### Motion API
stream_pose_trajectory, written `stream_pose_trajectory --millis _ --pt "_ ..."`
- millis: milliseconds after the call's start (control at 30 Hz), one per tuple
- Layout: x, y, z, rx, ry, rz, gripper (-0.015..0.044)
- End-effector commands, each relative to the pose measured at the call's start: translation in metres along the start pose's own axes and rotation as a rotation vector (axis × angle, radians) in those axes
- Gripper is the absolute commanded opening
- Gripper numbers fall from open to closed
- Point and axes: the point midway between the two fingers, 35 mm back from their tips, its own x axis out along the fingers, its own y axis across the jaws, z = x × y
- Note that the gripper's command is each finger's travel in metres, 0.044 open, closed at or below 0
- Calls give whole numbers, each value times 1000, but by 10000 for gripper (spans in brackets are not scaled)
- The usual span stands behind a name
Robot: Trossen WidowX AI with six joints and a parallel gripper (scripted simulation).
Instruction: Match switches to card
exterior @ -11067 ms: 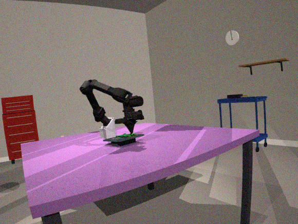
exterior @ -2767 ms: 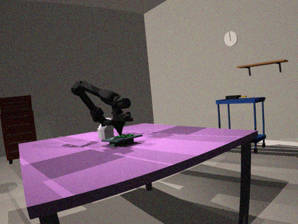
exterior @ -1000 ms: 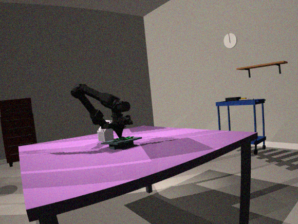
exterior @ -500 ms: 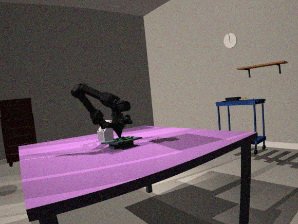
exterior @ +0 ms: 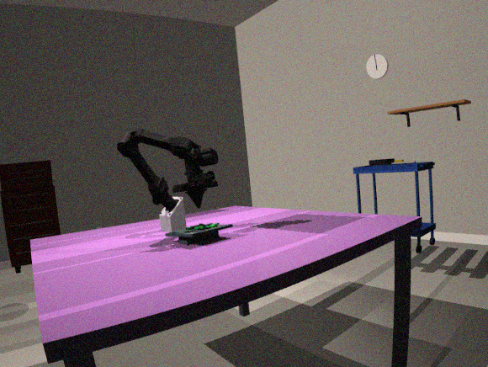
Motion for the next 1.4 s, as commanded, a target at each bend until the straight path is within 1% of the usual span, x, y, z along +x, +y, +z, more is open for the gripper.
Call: stream_pose_trajectory --millis 0,67,167,333,400,867,1367 --pt "2 6 -10 18 3 -3 0" --pt "10 6 -10 18 -3 -3 0" --pt "36 5 -11 18 -22 -4 0" --pt "39 5 -11 18 -24 -5 0" --pt "46 5 -11 18 -24 -6 0" --pt "61 5 -11 18 -24 -6 0" --pt "62 5 -11 18 -24 -6 0"
